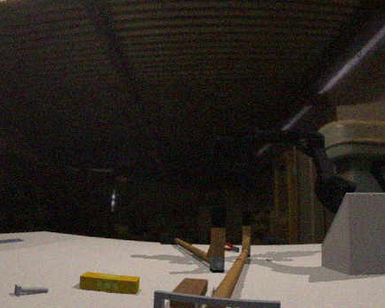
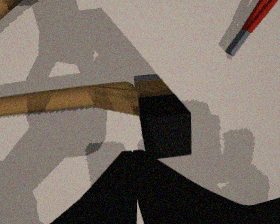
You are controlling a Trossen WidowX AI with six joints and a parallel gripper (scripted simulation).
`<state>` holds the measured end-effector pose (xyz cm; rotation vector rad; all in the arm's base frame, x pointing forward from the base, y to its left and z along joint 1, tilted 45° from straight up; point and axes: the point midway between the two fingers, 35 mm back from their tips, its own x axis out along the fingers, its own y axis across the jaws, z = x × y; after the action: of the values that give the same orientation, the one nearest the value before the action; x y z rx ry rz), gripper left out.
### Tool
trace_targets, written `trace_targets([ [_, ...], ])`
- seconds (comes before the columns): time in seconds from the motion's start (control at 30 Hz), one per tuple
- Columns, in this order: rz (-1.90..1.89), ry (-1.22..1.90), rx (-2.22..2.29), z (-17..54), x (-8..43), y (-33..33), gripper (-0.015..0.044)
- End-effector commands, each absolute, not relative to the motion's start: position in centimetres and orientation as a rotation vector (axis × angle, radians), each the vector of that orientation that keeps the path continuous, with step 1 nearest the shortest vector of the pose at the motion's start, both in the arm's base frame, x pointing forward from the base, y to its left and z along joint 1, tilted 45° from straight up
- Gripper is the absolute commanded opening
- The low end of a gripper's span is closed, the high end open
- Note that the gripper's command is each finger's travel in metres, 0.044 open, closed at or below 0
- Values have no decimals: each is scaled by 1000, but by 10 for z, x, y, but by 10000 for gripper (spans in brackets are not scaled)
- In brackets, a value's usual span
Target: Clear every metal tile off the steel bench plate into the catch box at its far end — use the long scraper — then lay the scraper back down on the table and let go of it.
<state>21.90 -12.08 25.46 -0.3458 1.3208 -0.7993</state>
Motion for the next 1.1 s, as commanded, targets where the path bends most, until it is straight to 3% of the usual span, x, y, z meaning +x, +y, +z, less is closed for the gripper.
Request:
trace_targets([
  [0.0,-749,1359,-420,257,223,-123,0],
  [1.07,-197,1634,-1022,262,263,-134,0],
])
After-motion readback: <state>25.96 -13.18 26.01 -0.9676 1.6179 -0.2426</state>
